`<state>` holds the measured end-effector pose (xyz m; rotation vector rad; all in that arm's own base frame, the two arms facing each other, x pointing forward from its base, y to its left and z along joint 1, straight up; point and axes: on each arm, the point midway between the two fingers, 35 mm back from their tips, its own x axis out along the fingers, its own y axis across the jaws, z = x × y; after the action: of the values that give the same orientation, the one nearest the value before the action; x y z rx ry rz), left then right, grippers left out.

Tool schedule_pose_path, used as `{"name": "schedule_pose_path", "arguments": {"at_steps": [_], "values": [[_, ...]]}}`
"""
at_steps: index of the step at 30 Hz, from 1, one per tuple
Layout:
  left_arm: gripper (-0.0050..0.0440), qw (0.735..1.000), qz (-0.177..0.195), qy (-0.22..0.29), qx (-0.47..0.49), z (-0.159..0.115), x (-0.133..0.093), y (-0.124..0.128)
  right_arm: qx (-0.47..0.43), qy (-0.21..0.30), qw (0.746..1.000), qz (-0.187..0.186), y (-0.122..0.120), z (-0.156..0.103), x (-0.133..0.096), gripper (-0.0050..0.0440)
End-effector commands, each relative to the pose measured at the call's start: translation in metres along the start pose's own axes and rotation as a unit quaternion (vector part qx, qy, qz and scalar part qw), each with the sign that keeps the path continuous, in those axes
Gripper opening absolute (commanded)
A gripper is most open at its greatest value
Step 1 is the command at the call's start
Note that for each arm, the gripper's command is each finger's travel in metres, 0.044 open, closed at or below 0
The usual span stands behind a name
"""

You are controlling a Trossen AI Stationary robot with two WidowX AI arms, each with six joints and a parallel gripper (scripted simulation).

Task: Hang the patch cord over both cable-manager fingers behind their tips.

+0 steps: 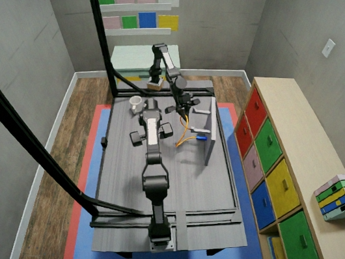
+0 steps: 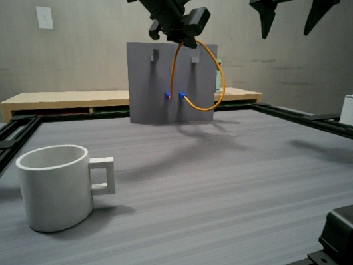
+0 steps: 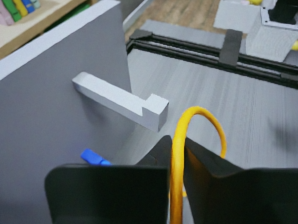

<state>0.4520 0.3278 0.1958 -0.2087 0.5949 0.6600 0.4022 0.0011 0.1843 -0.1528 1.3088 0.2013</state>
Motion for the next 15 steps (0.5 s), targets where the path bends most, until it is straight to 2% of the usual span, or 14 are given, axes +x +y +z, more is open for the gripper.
{"name": "schedule_pose_path", "arguments": {"at_steps": [1,15], "values": [[0.0025,1.000,-0.002,-0.024,0.000,0.016,-0.019,0.005,-0.001,-0.018,1.000,-0.005,0.000,0.002,-0.013,0.0440],[0.0025,1.000,-0.002,-0.023,0.000,0.010,-0.023,0.018,-0.001,-0.018,1.000,-0.005,0.000,0.002,-0.013,0.0440]]}}
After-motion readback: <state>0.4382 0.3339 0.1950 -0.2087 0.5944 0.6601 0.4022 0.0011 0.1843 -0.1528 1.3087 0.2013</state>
